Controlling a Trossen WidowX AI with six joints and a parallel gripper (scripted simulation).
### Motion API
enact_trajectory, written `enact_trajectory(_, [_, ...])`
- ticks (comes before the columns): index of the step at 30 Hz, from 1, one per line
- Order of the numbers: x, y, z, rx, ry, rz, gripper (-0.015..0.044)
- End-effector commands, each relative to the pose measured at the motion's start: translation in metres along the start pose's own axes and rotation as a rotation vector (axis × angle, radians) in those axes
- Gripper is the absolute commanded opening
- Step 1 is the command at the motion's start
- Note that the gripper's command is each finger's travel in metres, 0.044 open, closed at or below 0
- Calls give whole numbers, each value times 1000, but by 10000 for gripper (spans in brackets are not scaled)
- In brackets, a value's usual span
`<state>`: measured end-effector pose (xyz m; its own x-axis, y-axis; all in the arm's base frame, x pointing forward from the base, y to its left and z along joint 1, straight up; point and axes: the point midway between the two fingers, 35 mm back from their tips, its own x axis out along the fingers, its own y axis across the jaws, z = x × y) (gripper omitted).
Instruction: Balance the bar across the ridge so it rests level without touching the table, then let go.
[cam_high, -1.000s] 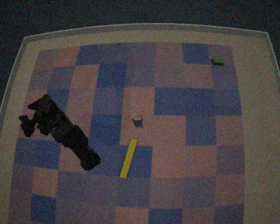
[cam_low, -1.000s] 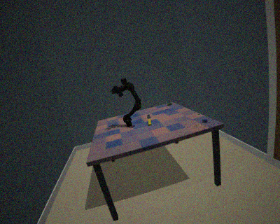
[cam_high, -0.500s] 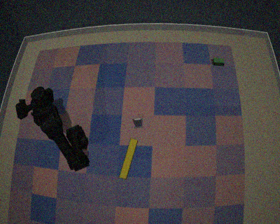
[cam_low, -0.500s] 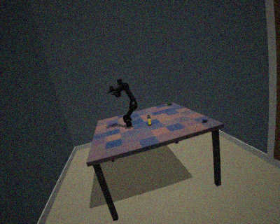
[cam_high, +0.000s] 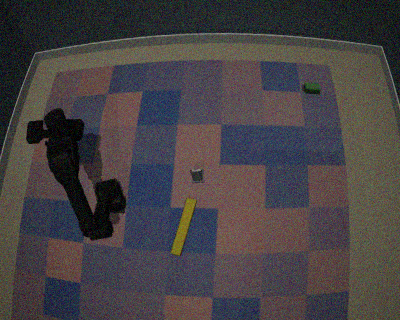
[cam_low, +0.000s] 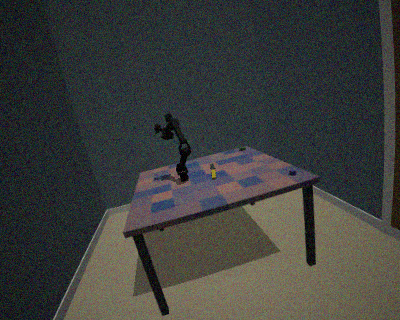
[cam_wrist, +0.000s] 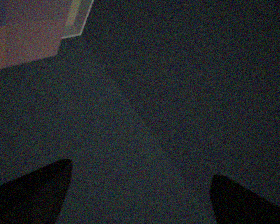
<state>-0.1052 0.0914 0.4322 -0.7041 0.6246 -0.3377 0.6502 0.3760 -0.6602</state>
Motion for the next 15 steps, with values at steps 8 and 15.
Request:
enact_trajectory(8, [23,42,-25,194,65,182,315])
enact_trajectory(15, [30,72,-39,322,119,291,315])
